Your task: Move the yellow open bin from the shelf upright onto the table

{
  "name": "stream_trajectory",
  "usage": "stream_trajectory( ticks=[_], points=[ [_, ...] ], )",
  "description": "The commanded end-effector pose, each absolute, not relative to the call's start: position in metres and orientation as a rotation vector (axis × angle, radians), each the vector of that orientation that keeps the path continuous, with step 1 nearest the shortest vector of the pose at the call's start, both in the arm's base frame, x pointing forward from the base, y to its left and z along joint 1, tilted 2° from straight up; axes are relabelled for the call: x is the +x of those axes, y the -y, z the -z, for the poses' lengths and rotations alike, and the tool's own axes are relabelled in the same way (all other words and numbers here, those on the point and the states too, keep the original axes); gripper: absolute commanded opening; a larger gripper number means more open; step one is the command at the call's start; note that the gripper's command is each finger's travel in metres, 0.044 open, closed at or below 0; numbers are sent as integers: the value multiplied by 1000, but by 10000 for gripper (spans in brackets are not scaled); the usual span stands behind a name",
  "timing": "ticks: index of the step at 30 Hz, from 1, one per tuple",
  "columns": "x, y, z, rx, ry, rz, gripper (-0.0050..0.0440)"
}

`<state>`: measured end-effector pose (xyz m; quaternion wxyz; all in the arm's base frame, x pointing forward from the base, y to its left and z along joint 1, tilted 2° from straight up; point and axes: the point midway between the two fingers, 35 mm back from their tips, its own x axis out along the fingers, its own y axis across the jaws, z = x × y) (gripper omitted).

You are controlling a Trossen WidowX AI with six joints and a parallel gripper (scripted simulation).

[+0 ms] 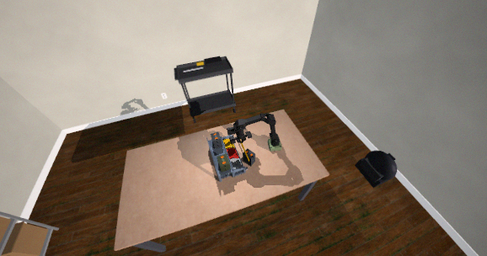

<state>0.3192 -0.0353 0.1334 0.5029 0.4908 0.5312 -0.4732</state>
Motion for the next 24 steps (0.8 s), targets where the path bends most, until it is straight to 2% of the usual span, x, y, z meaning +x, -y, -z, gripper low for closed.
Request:
stream_trajectory(
  ticks=[1, 7, 12, 24],
  points=[
    [317, 37, -147, 1195, -1244, 1101, 0],
    [317, 37, -147, 1195, -1244, 1101, 0],
    [284, 56, -141, 1193, -1244, 1104, 0],
    [284, 56, -141, 1193, -1244, 1104, 0]
  ],
)
